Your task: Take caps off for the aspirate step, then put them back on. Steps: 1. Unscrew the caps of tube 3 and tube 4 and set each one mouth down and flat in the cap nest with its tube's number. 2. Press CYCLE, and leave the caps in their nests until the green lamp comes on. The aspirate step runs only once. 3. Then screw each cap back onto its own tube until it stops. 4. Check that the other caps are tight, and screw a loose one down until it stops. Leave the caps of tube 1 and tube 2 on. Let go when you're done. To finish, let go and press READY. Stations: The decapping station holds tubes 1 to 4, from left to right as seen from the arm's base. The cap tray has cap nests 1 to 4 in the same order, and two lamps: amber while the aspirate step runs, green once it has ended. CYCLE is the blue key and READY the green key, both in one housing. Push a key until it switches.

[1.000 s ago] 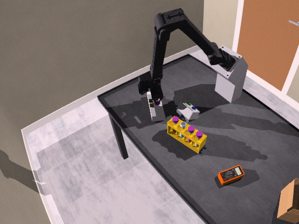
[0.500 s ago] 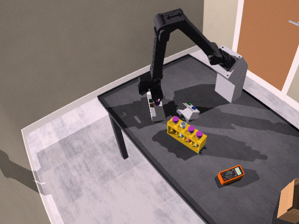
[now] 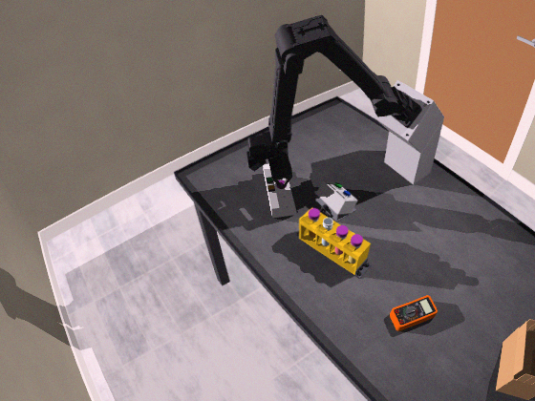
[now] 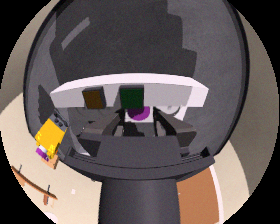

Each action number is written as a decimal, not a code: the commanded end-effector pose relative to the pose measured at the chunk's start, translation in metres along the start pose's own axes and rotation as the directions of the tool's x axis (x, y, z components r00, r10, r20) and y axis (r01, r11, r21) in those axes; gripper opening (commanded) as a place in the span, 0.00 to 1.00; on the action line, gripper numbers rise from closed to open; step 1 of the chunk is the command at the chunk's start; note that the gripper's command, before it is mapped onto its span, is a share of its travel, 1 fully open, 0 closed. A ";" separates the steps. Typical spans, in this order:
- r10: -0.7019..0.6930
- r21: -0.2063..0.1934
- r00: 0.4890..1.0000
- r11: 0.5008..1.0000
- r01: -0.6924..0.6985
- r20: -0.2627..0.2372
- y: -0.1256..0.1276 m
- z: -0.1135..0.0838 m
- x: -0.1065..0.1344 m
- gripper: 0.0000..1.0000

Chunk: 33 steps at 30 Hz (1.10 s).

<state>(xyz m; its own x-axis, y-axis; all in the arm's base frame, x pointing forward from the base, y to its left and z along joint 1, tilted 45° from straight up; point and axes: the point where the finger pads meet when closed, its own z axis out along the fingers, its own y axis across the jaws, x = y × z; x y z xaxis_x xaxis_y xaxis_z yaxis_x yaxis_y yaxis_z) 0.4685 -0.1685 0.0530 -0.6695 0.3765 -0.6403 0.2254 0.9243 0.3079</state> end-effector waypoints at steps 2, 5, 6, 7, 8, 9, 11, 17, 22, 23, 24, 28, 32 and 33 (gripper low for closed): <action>-0.001 0.001 1.000 1.000 0.001 0.009 0.001 -0.001 -0.004 0.47; -0.001 0.001 1.000 1.000 0.001 0.009 0.001 -0.001 -0.004 0.47; 0.007 0.005 1.000 1.000 -0.007 0.010 -0.001 -0.012 -0.003 0.47; -0.001 0.007 1.000 1.000 0.001 0.012 -0.003 -0.018 -0.003 0.47; -0.001 0.007 1.000 1.000 0.001 0.012 -0.003 -0.023 -0.003 0.47; -0.001 0.007 1.000 1.000 0.001 0.012 -0.003 -0.028 -0.003 0.47; -0.001 0.007 1.000 1.000 0.001 0.012 -0.003 -0.038 -0.003 0.47; -0.001 0.007 1.000 1.000 0.001 0.012 -0.003 -0.057 -0.002 0.47; -0.001 0.007 1.000 1.000 0.001 0.012 -0.003 -0.082 -0.002 0.47; -0.001 0.007 1.000 1.000 0.001 0.012 -0.002 -0.087 -0.002 0.47; -0.001 0.007 1.000 1.000 0.001 0.012 -0.002 -0.092 -0.002 0.47; -0.004 0.007 1.000 1.000 0.004 0.017 -0.002 -0.112 -0.004 0.47; -0.004 0.007 1.000 1.000 0.004 0.016 -0.002 -0.122 -0.004 0.47; -0.005 0.007 1.000 1.000 0.005 0.018 -0.002 -0.128 -0.005 0.47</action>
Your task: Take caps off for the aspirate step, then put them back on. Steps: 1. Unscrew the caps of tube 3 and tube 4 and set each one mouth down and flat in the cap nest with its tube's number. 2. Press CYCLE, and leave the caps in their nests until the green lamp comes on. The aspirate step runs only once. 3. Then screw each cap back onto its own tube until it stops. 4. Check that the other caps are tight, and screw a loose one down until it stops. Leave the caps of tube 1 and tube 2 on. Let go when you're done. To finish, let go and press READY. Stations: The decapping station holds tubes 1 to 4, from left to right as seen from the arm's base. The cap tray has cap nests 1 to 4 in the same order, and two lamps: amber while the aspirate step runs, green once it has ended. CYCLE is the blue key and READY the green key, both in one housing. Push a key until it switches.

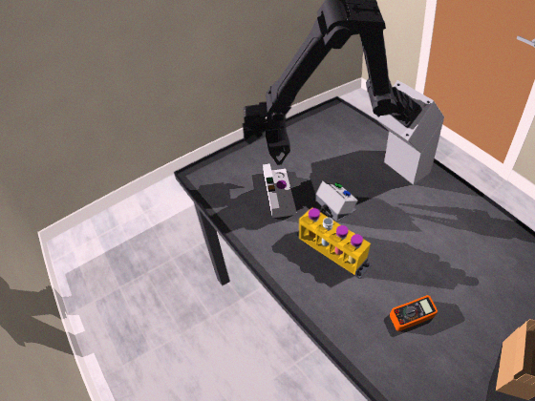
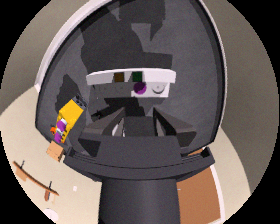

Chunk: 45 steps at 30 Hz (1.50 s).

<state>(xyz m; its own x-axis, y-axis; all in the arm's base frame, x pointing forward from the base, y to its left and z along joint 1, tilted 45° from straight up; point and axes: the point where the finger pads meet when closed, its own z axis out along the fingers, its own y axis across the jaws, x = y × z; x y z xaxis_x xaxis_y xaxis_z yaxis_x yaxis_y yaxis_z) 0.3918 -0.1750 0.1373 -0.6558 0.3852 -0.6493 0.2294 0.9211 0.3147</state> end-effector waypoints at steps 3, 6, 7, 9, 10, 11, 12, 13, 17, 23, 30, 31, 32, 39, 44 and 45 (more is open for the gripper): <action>-0.019 0.011 1.000 1.000 0.019 0.011 -0.004 -0.030 -0.006 0.47; -0.021 0.011 1.000 1.000 0.021 0.015 -0.004 -0.034 -0.009 0.47; -0.021 0.012 1.000 1.000 0.021 0.015 -0.004 -0.034 -0.009 0.47; 0.076 -0.001 0.997 0.997 -0.076 -0.014 0.013 -0.027 0.007 0.49; 0.159 0.000 0.987 0.987 -0.159 -0.014 0.021 -0.027 0.009 0.49; 0.239 0.000 0.971 0.971 -0.239 -0.010 0.029 -0.027 0.010 0.49; 0.313 -0.004 0.950 0.950 -0.313 0.003 0.037 -0.027 0.009 0.49; 0.377 -0.005 0.926 0.926 -0.377 0.006 0.045 -0.027 0.010 0.49; 0.465 -0.007 0.885 0.885 -0.465 0.006 0.053 -0.027 0.012 0.49; 0.671 -0.010 0.742 0.742 -0.671 0.003 0.077 -0.027 0.019 0.49; 0.834 -0.012 0.551 0.551 -0.834 -0.001 0.101 -0.028 0.025 0.49; 0.869 -0.011 0.494 0.494 -0.869 -0.003 0.109 -0.028 0.027 0.49; 0.869 -0.011 0.494 0.494 -0.869 -0.003 0.109 -0.028 0.027 0.49; 0.931 0.003 0.364 0.364 -0.931 -0.008 0.156 -0.028 0.044 0.49; 0.932 -0.022 0.363 0.363 -0.932 -0.011 0.204 -0.034 0.038 0.49; 0.932 0.008 0.362 0.362 -0.932 -0.009 0.209 -0.025 0.046 0.49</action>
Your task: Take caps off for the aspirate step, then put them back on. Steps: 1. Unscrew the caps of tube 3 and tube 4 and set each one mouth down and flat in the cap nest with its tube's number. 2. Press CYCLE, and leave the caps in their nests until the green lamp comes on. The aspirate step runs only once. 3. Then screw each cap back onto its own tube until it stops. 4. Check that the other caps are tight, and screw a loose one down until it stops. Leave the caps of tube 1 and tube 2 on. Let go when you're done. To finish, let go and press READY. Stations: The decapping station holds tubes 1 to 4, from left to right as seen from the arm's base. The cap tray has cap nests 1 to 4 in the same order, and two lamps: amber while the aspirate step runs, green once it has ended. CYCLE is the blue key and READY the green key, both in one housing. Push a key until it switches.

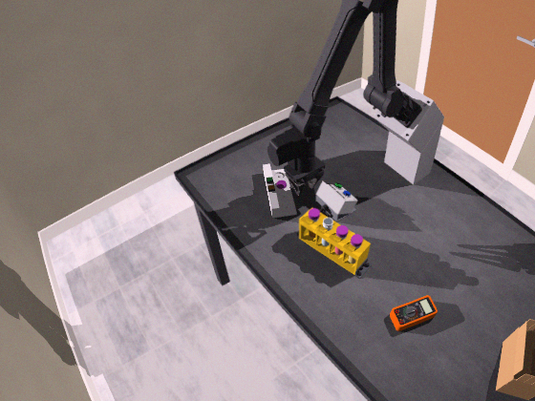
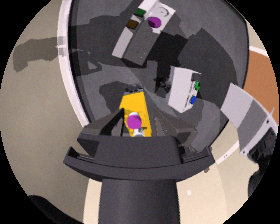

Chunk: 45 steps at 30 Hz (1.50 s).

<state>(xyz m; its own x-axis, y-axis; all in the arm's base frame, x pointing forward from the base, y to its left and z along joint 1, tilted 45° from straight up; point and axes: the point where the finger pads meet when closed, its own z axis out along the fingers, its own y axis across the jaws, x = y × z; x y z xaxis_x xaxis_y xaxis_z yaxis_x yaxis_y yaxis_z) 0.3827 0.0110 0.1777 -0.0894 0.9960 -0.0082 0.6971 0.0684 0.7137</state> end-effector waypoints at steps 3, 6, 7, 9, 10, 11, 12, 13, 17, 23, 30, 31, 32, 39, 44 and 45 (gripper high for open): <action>0.094 -0.004 0.996 0.996 -0.094 -0.009 0.022 -0.002 0.047 0.49; 0.094 -0.004 0.996 0.996 -0.094 -0.010 0.024 -0.002 0.056 0.49; 0.094 -0.004 0.996 0.996 -0.094 -0.010 0.025 -0.002 0.064 0.49; 0.094 -0.004 0.996 0.996 -0.094 -0.010 0.026 -0.002 0.066 0.49; 0.094 -0.004 0.996 0.996 -0.094 -0.010 0.026 -0.002 0.066 0.49; 0.092 -0.015 0.996 0.996 -0.092 -0.007 0.022 -0.004 0.061 0.49; 0.092 -0.015 0.996 0.996 -0.092 -0.007 0.022 -0.004 0.061 0.49; 0.112 -0.025 0.994 0.993 -0.112 0.002 0.030 0.002 0.057 0.49; 0.111 -0.014 0.994 0.994 -0.111 0.000 0.024 0.017 0.057 0.49; 0.110 -0.010 0.994 0.994 -0.110 0.001 0.021 0.029 0.057 0.49; 0.110 -0.038 0.994 0.993 -0.110 -0.005 0.029 0.029 0.058 0.49; 0.109 -0.034 0.994 0.993 -0.109 -0.004 0.029 0.032 0.058 0.49; 0.108 -0.026 0.994 0.994 -0.108 -0.002 0.027 0.035 0.057 0.49; 0.105 -0.014 0.994 0.994 -0.105 0.000 0.024 0.041 0.057 0.49; 0.102 -0.016 0.995 0.995 -0.102 0.000 0.025 0.043 0.057 0.49; 0.101 -0.017 0.995 0.995 -0.101 0.000 0.025 0.044 0.057 0.49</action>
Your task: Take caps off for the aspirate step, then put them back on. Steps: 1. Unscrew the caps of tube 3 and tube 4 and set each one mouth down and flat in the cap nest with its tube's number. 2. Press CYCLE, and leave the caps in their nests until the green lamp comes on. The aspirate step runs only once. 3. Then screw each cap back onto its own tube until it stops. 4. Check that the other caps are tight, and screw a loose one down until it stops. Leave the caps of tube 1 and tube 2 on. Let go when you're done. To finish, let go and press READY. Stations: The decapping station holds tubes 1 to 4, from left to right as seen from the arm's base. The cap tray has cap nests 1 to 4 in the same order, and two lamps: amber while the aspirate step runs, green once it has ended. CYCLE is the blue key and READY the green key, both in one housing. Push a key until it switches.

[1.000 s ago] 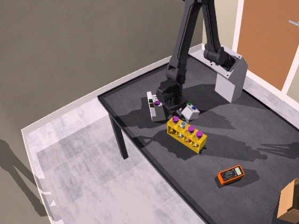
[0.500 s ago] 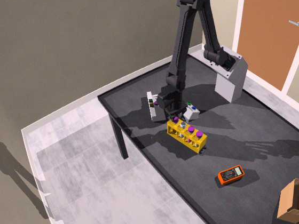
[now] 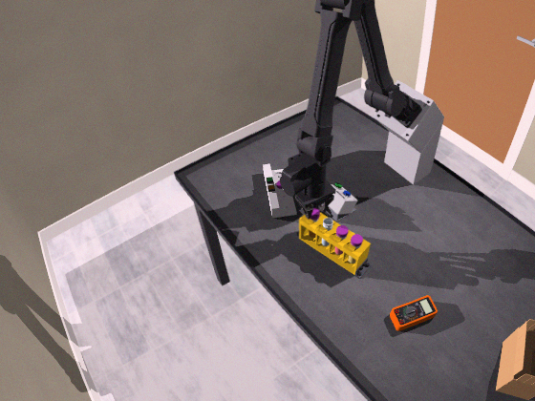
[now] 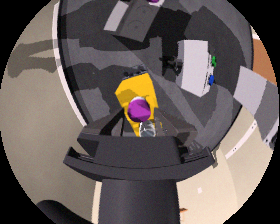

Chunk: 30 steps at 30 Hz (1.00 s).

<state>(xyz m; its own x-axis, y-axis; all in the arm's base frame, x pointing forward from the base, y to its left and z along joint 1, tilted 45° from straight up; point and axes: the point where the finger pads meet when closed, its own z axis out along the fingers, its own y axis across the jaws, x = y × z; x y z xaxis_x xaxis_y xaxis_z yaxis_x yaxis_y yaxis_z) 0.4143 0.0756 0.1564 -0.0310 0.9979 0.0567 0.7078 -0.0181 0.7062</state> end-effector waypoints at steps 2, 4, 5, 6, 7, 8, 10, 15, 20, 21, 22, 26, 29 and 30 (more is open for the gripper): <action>0.013 -0.025 1.000 1.000 -0.013 0.003 0.015 0.003 -0.003 0.49; 0.012 -0.026 1.000 1.000 -0.012 0.003 0.016 0.004 -0.003 0.49; 0.012 -0.027 1.000 1.000 -0.012 0.003 0.016 0.005 -0.003 0.49; 0.012 -0.028 1.000 1.000 -0.011 0.003 0.017 0.005 -0.003 0.49; 0.011 -0.028 1.000 1.000 -0.011 0.003 0.017 0.006 -0.003 0.49; 0.011 -0.030 1.000 1.000 -0.011 0.002 0.017 0.005 -0.003 0.49; 0.004 -0.019 1.000 1.000 -0.004 -0.002 0.010 0.002 0.000 0.00; 0.004 -0.019 1.000 1.000 -0.004 -0.002 0.010 0.002 0.000 0.00; 0.004 -0.019 1.000 1.000 -0.004 -0.002 0.010 0.002 0.000 0.00; 0.004 -0.019 1.000 1.000 -0.004 -0.002 0.010 0.002 0.000 0.00; 0.004 -0.019 1.000 1.000 -0.004 -0.002 0.010 0.002 0.000 0.00; -0.147 -0.036 0.989 0.988 0.147 0.006 0.018 -0.001 -0.003 0.00; -0.197 -0.036 0.980 0.980 0.197 0.007 0.018 -0.001 -0.003 0.00; -0.245 -0.036 0.969 0.969 0.246 0.009 0.018 -0.001 -0.002 0.00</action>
<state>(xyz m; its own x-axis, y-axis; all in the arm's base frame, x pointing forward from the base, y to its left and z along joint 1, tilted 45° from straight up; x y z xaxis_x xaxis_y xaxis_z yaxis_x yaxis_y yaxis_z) 0.4178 0.0755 0.1529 -0.1154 0.9929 -0.0302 0.6988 0.1027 0.7079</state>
